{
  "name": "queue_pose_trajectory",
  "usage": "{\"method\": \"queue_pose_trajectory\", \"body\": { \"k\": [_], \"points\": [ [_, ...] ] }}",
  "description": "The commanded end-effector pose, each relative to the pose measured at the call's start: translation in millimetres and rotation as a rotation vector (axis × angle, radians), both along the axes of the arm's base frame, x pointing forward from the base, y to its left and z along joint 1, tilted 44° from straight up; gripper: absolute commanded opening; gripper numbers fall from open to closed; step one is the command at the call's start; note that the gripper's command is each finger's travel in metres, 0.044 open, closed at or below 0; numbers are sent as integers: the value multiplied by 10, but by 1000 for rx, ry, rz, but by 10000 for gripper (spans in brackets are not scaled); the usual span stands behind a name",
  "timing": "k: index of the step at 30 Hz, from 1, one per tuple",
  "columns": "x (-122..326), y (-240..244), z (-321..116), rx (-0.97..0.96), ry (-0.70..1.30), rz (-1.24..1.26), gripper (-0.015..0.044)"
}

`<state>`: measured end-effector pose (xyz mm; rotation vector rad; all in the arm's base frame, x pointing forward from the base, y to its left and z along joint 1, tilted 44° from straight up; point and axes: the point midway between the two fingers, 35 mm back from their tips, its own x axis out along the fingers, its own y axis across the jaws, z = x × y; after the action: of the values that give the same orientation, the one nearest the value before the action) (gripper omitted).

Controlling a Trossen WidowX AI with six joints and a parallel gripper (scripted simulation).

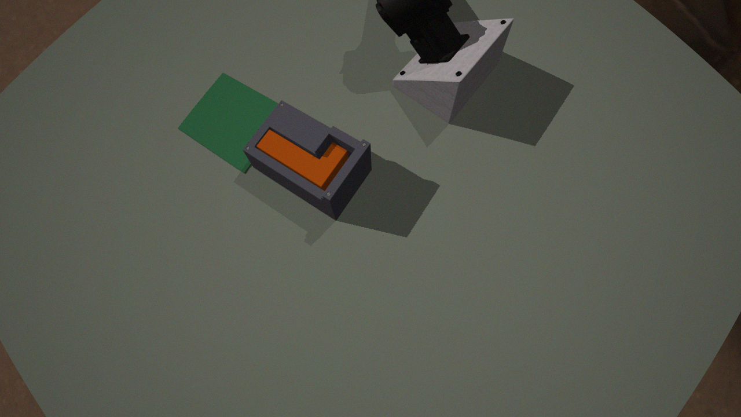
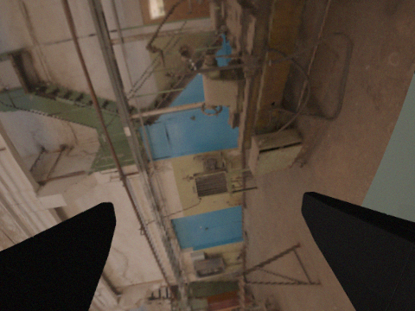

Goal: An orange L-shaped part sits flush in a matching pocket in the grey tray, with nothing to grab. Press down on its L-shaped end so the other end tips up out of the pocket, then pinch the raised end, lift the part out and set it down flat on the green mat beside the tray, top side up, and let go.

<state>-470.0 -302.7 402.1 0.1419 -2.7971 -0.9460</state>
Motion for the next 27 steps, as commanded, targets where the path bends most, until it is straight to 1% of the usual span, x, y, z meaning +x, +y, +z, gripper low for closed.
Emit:
{"method": "queue_pose_trajectory", "body": {
  "k": [1, 3, 5, 6, 8, 9, 14, 16, 19, 24, 27],
  "points": [
    [13, 9, 38, -11, 8, 3, 374],
    [86, 55, 227, -62, 49, 18, 321],
    [277, 225, 629, -161, 128, 27, 269],
    [341, 270, 760, -196, 158, 39, 242],
    [426, 346, 917, -223, 194, 46, 190],
    [483, 387, 1021, -250, 220, 56, 180],
    [892, 660, 1571, -413, 368, 115, 180],
    [1134, 837, 1870, -499, 455, 153, 180],
    [1453, 1067, 2200, -598, 562, 203, 180],
    [2021, 1502, 2613, -787, 731, 308, 180],
    [2387, 1764, 2829, -856, 845, 363, 180]
  ]
}}
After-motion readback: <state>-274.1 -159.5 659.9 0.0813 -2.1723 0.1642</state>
